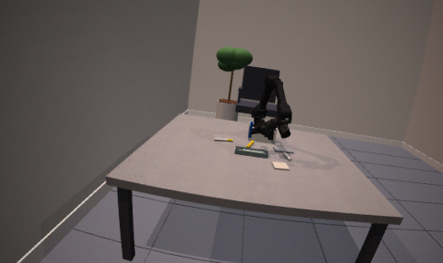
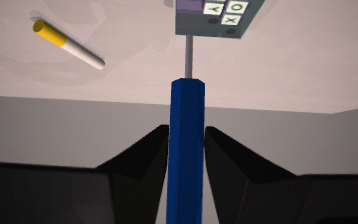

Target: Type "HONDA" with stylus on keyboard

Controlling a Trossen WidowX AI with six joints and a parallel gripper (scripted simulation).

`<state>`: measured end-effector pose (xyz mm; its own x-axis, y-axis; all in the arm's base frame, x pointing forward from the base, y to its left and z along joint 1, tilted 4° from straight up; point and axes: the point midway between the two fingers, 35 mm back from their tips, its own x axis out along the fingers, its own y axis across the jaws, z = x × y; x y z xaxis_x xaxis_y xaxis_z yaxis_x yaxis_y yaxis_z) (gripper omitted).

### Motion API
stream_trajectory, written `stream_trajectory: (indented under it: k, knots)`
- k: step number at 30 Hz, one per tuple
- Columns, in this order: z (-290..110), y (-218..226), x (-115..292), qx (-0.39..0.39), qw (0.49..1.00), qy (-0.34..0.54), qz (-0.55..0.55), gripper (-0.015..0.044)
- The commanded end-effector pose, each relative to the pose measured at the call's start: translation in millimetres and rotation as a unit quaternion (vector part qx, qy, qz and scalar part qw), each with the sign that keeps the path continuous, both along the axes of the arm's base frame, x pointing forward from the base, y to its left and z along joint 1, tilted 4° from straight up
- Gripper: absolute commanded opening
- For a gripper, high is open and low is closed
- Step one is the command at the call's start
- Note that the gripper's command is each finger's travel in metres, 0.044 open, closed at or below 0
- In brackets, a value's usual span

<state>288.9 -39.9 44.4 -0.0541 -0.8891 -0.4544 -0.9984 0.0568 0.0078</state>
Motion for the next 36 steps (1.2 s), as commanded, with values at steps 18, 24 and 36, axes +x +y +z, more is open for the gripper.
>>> stream_trajectory:
  k: [18, 24, 36]
  knots:
    - [-33.0, -2.5, -0.2, -0.007, 1.000, -0.006, 0.002, 0.0000]
    - [-33.0, -2.5, -0.2, -0.007, 1.000, -0.006, 0.002, 0.0000]
    - [-34.7, -2.5, 4.1, -0.007, 1.000, -0.007, 0.002, 0.0081]
